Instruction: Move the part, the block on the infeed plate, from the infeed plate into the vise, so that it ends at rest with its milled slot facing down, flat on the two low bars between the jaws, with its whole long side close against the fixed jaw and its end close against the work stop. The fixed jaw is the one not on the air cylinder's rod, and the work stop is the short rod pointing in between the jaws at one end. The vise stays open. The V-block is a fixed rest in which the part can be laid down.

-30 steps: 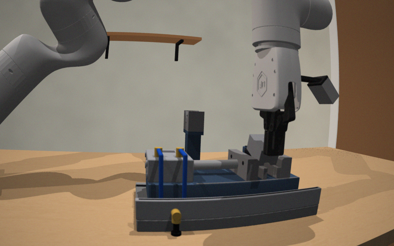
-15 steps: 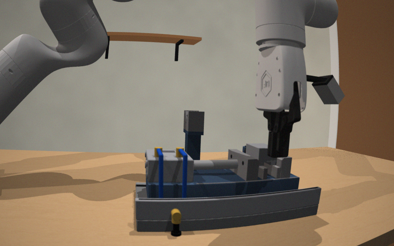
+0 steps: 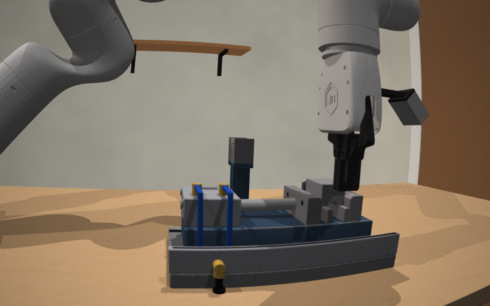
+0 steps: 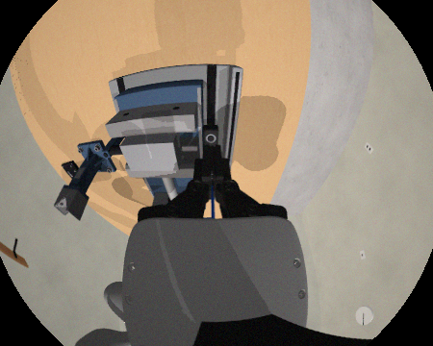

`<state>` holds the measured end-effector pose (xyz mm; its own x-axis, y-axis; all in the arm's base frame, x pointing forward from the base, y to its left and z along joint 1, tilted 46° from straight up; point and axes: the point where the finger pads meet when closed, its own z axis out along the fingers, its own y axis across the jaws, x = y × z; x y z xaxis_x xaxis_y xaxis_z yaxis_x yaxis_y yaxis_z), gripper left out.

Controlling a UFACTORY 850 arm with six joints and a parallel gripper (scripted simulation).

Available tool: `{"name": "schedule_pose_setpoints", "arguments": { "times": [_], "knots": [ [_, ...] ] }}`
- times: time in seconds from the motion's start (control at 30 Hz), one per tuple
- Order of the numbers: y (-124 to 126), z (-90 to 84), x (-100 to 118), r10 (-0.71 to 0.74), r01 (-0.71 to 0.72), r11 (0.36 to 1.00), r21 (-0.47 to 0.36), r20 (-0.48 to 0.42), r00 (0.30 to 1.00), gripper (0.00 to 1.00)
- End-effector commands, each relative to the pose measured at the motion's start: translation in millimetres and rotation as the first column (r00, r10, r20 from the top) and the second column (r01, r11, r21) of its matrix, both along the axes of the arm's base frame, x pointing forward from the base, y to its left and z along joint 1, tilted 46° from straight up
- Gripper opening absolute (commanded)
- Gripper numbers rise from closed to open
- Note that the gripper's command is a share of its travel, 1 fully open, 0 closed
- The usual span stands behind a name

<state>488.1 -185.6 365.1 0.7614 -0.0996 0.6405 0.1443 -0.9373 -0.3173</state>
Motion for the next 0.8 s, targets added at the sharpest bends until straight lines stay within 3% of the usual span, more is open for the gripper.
{"name": "schedule_pose_setpoints", "arguments": {
  "times": [0.0, 0.77],
  "knots": [
    [-3, 6.0, -5, 0.000, 0.000, 1.000, -0.001, 0.001, 1.000, 0.00],
    [-18, 37.6, -33, 0.000, 0.000, 1.000, -0.001, 0.001, 1.000, 0.00]
  ]
}}
